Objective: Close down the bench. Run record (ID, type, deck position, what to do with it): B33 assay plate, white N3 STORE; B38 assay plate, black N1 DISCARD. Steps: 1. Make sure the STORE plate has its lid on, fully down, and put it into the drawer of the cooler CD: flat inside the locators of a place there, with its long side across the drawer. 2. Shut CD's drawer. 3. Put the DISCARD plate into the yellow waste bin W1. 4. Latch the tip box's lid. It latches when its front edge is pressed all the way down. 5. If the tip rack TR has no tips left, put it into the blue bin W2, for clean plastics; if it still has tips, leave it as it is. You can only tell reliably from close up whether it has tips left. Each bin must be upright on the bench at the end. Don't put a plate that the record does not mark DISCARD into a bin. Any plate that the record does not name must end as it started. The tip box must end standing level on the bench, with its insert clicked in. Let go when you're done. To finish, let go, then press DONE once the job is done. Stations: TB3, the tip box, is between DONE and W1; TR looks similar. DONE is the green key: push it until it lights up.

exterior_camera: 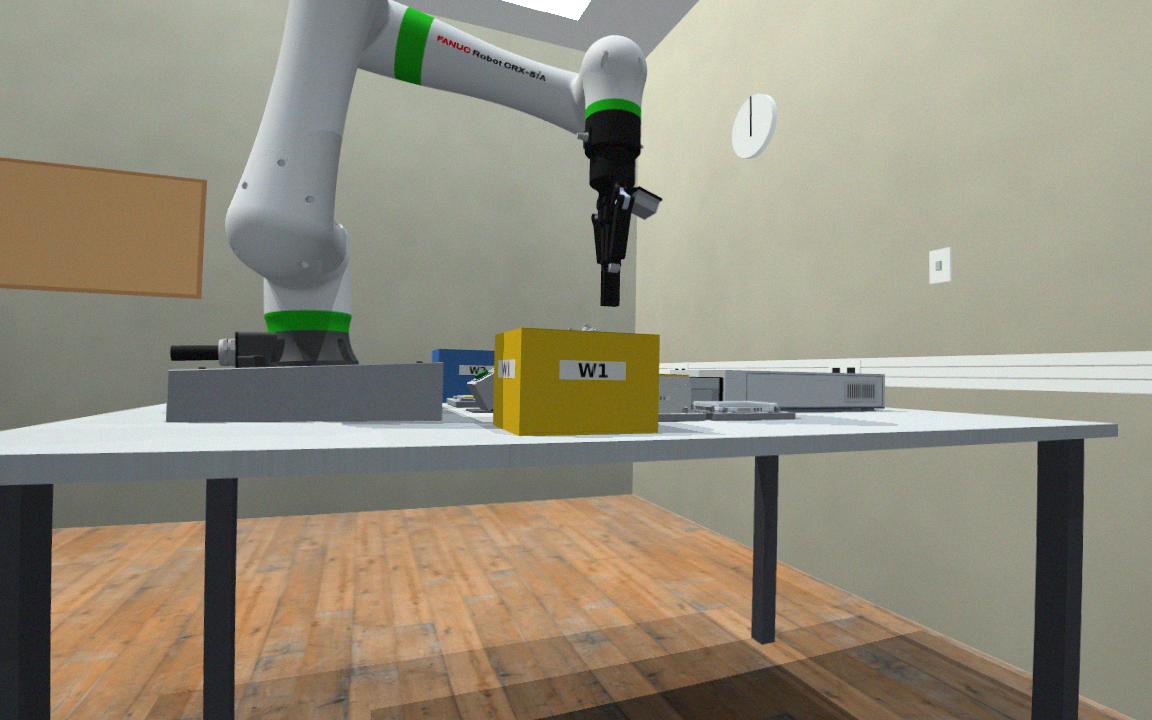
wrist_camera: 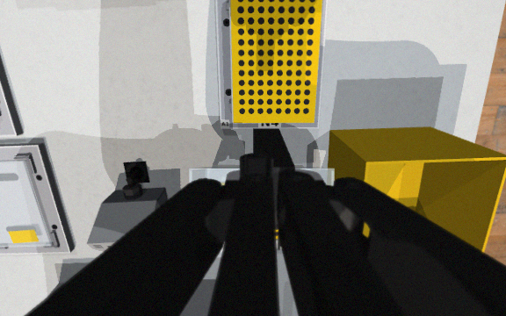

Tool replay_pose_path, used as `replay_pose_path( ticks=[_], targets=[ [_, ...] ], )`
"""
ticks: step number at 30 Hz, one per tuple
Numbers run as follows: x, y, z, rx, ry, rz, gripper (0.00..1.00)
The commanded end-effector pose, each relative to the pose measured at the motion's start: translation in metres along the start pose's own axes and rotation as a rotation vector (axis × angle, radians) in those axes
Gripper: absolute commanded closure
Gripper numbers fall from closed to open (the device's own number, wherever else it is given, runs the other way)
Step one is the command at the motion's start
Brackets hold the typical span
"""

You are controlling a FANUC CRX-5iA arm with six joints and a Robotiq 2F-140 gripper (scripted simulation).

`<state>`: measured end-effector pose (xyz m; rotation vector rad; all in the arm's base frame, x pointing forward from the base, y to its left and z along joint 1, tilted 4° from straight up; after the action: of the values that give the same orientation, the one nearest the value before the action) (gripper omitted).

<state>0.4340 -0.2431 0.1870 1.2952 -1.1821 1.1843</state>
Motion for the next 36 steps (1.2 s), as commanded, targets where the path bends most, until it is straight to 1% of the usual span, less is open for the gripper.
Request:
replay_pose_path(
  ticks=[1, 15, 17, 32, 34, 36],
  targets=[
    [-0.003, 0.0, 0.0, 0.0, 0.001, 0.002, 0.9],
    [-0.026, 0.0, 0.0, 0.0, 0.001, 0.002, 0.9],
    [-0.026, 0.0, 0.0, 0.0, 0.001, 0.002, 0.9],
    [-0.051, 0.0, 0.0, 0.0, 0.001, 0.002, 0.9],
    [-0.051, 0.0, 0.0, 0.0, 0.001, 0.002, 0.9],
    [-0.054, 0.0, 0.0, 0.0, 0.001, 0.002, 0.9]
  ],
)
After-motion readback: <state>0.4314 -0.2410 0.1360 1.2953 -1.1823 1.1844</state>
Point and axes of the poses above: the point where the finger pads meet when closed, its own x axis back along the fingers, its own z axis across the jaws, y = z × x, the point moved 7 cm from there along x, back along the fingers, and after that the axes turned 13 degrees about x, right-handed, at the moved point
